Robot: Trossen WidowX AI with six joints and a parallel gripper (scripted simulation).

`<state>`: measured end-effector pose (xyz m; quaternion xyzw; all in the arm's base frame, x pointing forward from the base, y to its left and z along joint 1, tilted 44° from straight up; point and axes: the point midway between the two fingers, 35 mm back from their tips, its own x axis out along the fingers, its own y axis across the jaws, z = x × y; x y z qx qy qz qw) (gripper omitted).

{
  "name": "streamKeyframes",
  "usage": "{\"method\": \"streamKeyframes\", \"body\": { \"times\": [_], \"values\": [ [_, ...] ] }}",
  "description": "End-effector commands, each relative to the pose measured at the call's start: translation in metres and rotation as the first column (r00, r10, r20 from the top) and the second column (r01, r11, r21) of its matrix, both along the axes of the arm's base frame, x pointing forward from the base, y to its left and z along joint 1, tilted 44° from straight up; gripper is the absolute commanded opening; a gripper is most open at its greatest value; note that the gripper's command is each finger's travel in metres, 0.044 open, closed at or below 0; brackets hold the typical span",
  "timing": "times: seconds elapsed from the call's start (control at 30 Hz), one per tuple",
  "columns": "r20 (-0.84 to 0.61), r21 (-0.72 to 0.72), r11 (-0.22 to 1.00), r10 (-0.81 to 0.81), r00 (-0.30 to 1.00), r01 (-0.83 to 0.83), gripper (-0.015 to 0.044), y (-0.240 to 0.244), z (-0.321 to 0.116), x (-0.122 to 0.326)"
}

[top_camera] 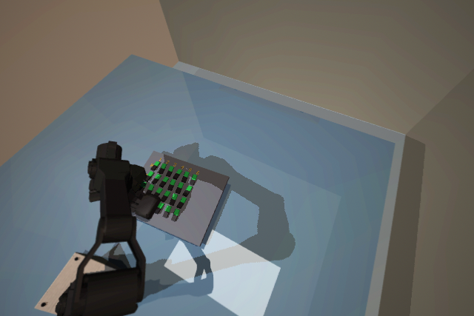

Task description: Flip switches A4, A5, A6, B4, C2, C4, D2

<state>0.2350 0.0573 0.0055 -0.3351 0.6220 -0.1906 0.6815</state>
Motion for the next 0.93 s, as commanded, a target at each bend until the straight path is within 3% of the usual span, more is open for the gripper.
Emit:
{"method": "streamKeyframes", "body": {
  "times": [0.0,0.2,0.43,0.9],
  "values": [
    [0.006,0.014,1.000,0.000,1.000,-0.001,0.0000,0.028,0.024,-0.001],
    [0.001,0.009,1.000,-0.004,1.000,0.004,0.0000,0.039,0.039,-0.003],
    [0.004,0.008,1.000,-0.004,1.000,0.004,0.0000,0.028,0.074,0.067],
    [0.004,0.008,1.000,-0.004,1.000,0.004,0.0000,0.027,0.075,0.069]
  ]
}}
